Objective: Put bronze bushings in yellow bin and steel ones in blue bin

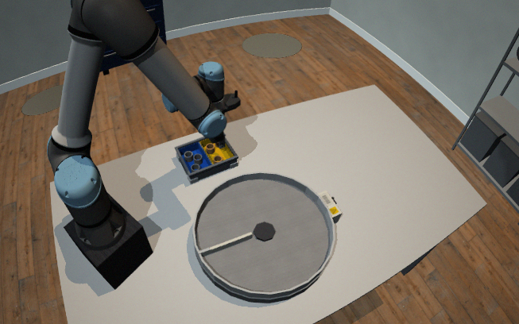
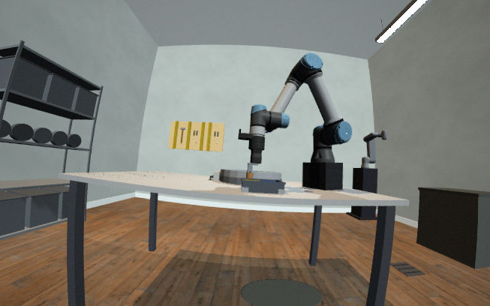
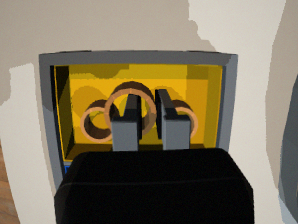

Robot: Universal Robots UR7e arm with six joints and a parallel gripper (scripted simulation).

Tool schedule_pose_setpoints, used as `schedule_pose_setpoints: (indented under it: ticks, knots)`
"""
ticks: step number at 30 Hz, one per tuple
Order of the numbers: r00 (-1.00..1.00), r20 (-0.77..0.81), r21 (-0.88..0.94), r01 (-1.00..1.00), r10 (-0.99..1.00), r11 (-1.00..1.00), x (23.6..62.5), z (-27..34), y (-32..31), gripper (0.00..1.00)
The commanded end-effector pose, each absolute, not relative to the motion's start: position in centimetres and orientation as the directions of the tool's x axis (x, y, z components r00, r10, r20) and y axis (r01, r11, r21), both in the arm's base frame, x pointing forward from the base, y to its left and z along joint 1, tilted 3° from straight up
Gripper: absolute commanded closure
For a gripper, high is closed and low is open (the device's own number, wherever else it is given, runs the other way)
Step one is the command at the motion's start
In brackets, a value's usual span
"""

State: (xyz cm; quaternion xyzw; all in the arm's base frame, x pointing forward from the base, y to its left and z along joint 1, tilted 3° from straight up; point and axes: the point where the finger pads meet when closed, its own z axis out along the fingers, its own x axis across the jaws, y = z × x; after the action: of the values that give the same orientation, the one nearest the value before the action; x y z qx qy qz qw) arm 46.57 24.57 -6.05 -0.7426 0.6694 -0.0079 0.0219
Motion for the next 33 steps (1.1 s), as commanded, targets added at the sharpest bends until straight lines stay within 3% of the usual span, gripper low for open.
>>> schedule_pose_setpoints:
  ticks: [1, 33]
  knots:
    - [0.104, -0.018, -0.045, -0.994, -0.994, -0.103, 46.6, -6.3, 24.6, 1.00]
    - [0.104, -0.018, -0.045, -0.994, -0.994, -0.103, 46.7, -7.8, 24.6, 1.00]
